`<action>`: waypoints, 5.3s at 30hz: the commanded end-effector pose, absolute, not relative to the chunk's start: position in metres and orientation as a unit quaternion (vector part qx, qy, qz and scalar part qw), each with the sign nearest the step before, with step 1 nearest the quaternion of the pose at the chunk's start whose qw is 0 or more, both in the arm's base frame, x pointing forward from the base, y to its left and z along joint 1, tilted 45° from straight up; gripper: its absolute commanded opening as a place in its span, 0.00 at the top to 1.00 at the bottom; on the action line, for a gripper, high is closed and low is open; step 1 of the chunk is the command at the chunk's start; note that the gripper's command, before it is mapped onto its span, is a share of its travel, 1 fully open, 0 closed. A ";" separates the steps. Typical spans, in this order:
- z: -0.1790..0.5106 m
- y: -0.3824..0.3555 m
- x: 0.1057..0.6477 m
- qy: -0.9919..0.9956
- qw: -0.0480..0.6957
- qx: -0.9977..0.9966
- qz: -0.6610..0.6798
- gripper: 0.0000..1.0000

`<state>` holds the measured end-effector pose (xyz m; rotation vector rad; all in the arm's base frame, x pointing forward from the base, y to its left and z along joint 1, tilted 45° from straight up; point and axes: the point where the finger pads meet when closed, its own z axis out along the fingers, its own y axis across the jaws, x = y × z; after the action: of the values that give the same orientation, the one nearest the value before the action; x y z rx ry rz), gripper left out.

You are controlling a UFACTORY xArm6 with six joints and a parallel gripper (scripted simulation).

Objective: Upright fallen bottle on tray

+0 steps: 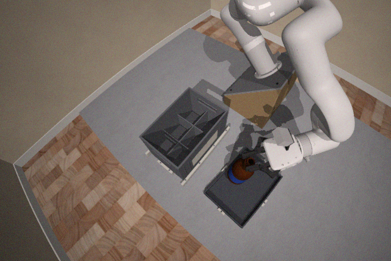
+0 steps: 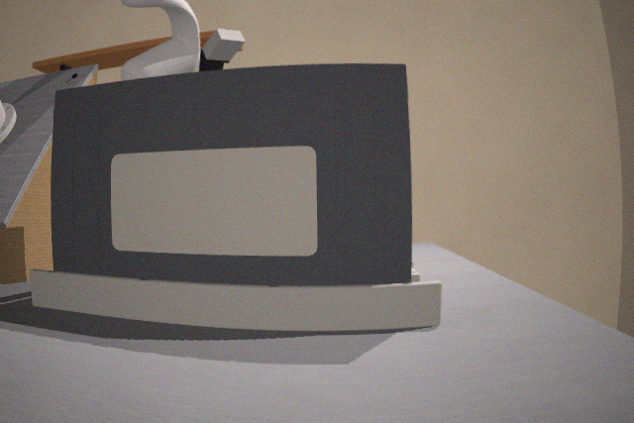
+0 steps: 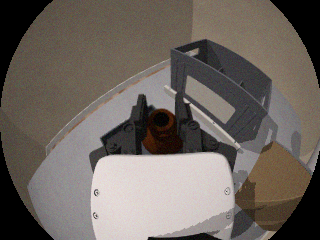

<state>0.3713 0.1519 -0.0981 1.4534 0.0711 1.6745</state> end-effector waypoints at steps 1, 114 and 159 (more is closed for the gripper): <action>-0.100 0.151 0.372 0.027 0.444 0.587 0.677 1.00; -0.138 0.112 0.375 0.027 0.444 0.587 0.677 0.00; -0.135 0.116 0.375 0.027 0.444 0.587 0.677 0.00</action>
<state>0.3745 0.1123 -0.1372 1.4534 0.0712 1.6746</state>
